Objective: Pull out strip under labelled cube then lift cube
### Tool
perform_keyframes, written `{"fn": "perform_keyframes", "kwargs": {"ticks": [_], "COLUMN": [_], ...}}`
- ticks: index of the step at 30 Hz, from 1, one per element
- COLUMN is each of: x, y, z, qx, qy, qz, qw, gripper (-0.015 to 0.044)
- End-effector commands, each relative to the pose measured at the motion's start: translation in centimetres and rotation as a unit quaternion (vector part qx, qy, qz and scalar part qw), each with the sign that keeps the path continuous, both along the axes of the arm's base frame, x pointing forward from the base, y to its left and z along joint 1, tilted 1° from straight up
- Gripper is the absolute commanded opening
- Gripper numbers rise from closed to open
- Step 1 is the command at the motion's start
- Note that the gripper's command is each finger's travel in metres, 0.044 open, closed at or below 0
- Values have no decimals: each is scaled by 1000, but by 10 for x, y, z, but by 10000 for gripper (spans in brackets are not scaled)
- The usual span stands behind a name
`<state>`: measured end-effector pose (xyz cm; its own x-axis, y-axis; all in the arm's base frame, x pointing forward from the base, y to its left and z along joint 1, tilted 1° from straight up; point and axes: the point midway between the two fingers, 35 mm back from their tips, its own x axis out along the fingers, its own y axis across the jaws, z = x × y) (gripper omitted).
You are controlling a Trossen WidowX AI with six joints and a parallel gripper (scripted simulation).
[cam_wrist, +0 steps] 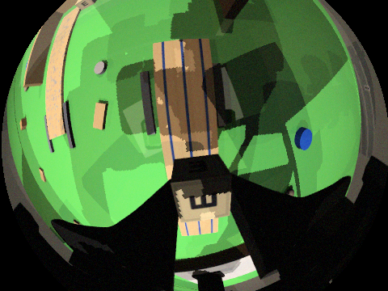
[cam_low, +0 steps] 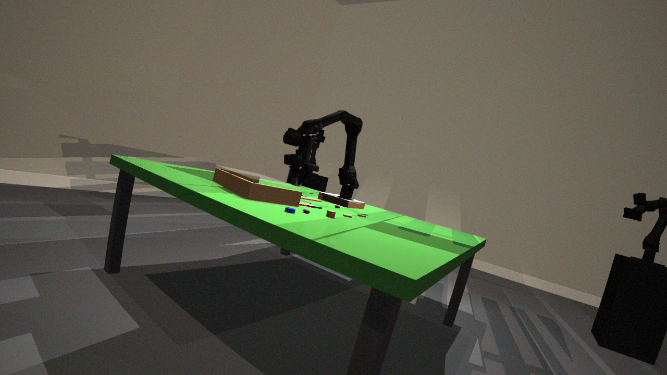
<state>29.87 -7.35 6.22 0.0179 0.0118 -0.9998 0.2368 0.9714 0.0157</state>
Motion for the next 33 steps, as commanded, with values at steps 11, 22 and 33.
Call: {"fn": "perform_keyframes", "kwargs": {"ticks": [11,22,33], "x": [-5,-5,-5], "y": [0,0,0], "z": [36,36,36], "qx": [-3,-3,-3], "qy": [-3,-3,-3], "qz": [3,3,3], "qw": [1000,1000,1000], "gripper": [0,0,0]}}
